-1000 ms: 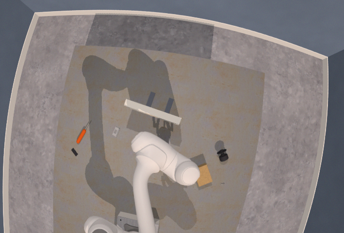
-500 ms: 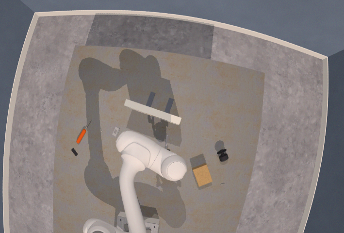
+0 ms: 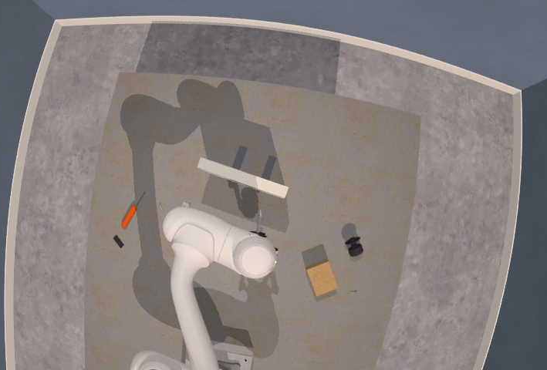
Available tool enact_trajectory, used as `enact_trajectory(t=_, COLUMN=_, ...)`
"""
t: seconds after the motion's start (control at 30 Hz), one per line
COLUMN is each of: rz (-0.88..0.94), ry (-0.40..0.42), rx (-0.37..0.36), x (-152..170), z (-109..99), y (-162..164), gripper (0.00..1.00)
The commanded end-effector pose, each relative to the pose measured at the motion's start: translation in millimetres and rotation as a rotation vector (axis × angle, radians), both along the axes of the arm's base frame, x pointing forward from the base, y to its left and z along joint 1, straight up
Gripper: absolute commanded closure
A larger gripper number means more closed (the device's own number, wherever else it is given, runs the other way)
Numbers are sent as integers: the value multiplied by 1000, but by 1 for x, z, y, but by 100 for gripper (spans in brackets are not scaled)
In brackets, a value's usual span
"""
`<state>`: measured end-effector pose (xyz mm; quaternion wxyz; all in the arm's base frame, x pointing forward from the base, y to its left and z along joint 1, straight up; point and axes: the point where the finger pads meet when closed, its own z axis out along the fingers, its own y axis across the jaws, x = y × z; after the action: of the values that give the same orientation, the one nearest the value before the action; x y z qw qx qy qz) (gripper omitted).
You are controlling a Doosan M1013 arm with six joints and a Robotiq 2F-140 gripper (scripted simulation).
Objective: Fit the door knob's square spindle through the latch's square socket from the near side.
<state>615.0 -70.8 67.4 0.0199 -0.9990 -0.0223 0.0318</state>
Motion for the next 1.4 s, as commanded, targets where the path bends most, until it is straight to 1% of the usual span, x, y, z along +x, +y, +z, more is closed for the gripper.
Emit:
enact_trajectory(t=0.0, rz=-3, ry=2, rx=-5, x=2, z=1, y=4, gripper=58)
enact_trajectory(t=0.1, rz=-19, ry=5, rx=-31, x=3, z=1, y=5, gripper=58)
enact_trajectory(t=0.2, rz=-47, ry=8, rx=-77, x=4, z=2, y=7, gripper=58)
enact_trajectory(t=0.33, rz=-50, ry=8, rx=-82, x=16, z=9, y=29, gripper=58)
enact_trajectory(t=0.53, rz=-52, ry=8, rx=-84, x=17, z=10, y=31, gripper=58)
enact_trajectory(t=0.63, rz=-68, ry=11, rx=-110, x=18, z=10, y=32, gripper=58)
enact_trajectory(t=0.73, rz=-96, ry=14, rx=-155, x=19, z=11, y=34, gripper=58)
enact_trajectory(t=0.87, rz=-99, ry=14, rx=-161, x=31, z=18, y=56, gripper=58)
enact_trajectory(t=1.07, rz=-101, ry=14, rx=-164, x=32, z=18, y=58, gripper=58)
enact_trajectory(t=1.17, rz=-117, ry=18, rx=-189, x=33, z=18, y=59, gripper=58)
enact_trajectory(t=1.27, rz=-145, ry=20, rx=-234, x=34, z=19, y=61, gripper=58)
enact_trajectory(t=1.37, rz=-148, ry=20, rx=-240, x=45, z=25, y=80, gripper=58)
